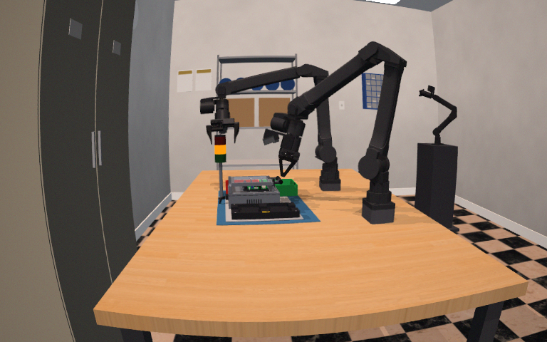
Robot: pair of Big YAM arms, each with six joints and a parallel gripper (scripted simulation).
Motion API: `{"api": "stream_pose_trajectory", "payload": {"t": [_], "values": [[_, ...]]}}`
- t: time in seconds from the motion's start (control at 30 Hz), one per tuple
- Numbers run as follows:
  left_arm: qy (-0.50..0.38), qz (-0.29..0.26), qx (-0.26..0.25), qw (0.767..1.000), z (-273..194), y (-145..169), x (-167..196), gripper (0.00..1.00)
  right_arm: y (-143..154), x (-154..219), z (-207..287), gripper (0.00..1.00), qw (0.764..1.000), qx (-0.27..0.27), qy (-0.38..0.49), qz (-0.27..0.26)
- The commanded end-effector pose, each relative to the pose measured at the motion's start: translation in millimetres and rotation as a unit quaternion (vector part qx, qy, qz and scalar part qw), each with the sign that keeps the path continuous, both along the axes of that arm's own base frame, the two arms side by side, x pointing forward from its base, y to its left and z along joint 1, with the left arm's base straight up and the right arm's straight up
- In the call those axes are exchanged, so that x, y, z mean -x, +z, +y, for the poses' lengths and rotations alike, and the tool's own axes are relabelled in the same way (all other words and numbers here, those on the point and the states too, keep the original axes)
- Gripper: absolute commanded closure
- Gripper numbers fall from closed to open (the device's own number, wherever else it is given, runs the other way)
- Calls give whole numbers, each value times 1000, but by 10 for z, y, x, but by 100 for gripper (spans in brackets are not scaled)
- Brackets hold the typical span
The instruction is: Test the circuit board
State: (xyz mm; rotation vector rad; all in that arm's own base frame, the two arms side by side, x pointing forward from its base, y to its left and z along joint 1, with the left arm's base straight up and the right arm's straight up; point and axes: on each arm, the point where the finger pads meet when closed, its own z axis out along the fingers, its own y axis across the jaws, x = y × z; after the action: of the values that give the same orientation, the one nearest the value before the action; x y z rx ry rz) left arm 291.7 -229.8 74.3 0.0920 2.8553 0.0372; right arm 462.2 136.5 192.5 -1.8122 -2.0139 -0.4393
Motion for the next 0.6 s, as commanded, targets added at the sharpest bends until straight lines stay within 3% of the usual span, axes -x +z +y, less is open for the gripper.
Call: {"api": "stream_pose_trajectory", "payload": {"t": [0.0,0.57], "values": [[61,4,21,998,-41,157,-229,100,218,-167,109,0,1000,-3,2,-17],[44,8,20,999,-11,122,-157,100,199,-116,46,0,1000,-3,2,-20]]}}
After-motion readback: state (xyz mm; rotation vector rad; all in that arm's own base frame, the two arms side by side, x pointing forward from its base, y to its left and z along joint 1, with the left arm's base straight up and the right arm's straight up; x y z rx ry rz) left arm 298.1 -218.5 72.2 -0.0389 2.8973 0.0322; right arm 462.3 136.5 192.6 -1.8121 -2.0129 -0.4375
